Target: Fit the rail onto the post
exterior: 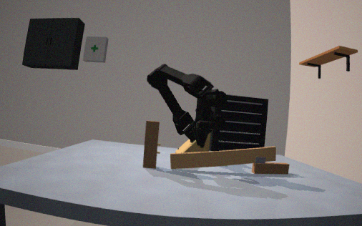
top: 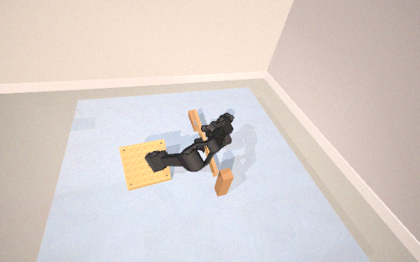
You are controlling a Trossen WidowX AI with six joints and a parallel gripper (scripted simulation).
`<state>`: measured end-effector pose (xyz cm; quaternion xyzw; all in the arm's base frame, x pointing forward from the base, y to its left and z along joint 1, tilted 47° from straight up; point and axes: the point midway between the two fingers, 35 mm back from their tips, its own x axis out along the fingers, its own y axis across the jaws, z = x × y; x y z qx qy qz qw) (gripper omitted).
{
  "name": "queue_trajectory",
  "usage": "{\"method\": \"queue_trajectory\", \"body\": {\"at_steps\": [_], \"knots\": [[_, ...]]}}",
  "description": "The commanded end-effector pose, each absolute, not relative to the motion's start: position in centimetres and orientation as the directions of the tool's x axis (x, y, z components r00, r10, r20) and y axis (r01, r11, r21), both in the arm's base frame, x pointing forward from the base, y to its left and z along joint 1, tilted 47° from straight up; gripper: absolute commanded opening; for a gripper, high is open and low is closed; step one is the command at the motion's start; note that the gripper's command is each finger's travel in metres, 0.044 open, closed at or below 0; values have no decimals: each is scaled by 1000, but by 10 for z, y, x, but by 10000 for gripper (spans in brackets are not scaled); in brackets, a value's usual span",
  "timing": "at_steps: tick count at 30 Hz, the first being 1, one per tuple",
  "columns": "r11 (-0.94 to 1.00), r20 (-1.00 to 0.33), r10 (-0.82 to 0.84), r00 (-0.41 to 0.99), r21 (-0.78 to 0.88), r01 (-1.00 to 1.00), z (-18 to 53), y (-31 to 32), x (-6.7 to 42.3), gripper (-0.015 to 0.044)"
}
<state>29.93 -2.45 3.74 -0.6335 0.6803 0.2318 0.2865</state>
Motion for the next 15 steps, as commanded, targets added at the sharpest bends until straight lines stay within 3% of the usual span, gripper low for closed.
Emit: {"method": "queue_trajectory", "body": {"at_steps": [1,15], "knots": [[96,-684,-727,-51,-28,-995,36,-29,295,440],[96,-686,-726,-51,-28,-995,20,-45,295,440]]}}
